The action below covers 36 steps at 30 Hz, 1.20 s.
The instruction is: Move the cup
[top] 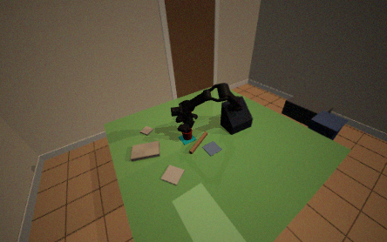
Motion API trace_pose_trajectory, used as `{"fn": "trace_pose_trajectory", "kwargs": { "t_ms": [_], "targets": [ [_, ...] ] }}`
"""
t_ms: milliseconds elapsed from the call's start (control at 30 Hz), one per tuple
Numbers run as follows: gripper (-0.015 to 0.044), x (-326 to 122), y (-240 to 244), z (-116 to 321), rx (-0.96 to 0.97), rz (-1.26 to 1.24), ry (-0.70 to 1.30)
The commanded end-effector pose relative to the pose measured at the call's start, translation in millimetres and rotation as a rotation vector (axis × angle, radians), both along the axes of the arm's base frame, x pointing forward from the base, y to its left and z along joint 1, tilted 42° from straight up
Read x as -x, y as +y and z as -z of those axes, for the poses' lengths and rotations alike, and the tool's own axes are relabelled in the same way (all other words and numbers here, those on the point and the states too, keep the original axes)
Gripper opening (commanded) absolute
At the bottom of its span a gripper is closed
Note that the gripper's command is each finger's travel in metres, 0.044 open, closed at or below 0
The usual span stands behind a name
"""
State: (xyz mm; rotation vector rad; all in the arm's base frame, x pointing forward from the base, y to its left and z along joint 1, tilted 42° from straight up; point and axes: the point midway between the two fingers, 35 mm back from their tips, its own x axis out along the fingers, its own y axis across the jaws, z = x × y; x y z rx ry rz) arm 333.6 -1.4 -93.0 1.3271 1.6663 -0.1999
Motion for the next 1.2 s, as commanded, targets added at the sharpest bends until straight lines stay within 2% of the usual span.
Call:
{"fn": "trace_pose_trajectory", "kwargs": {
  "t_ms": [0,1067,1167],
  "targets": [
    [0.0128,-1,-2,-2,0.001,0.001,-0.004],
    [0.0128,11,-37,-38,-0.001,0.007,0.004],
    [0.0206,11,-34,-34,-0.008,0.008,0.013]
  ]
}}
